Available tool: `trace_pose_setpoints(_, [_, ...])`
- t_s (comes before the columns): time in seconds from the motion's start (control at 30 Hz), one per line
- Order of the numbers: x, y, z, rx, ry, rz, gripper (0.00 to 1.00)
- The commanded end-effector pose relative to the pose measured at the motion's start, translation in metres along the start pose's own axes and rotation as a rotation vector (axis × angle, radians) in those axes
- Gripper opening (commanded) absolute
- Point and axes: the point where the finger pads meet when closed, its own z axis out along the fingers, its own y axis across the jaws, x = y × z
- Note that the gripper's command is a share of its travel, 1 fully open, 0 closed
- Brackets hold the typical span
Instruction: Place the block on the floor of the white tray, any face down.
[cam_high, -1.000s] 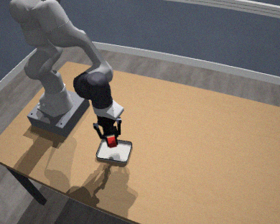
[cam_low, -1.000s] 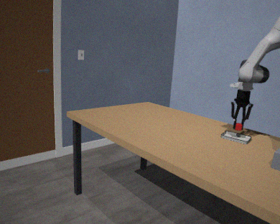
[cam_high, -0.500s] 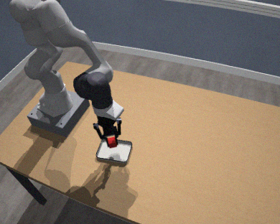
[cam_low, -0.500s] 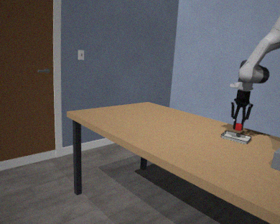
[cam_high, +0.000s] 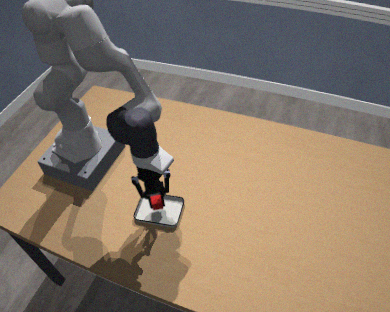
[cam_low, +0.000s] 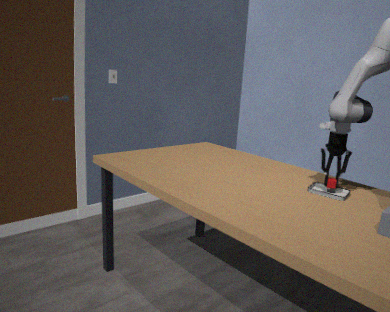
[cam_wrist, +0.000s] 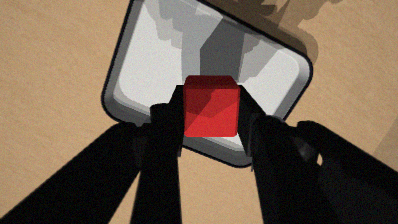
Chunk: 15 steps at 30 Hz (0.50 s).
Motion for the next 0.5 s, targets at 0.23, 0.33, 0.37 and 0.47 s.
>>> trace_pose_setpoints(0.23, [0.005, -0.004, 0.020, 0.013, 0.011, -0.019, 0.10])
trace_pose_setpoints(0.33, [0.005, -0.004, 0.022, 0.013, 0.011, -0.019, 0.10])
trace_pose_setpoints(0.37, [0.005, -0.004, 0.022, 0.013, 0.011, -0.019, 0.10])
trace_pose_setpoints(0.47, [0.005, -0.004, 0.022, 0.013, 0.011, -0.019, 0.10])
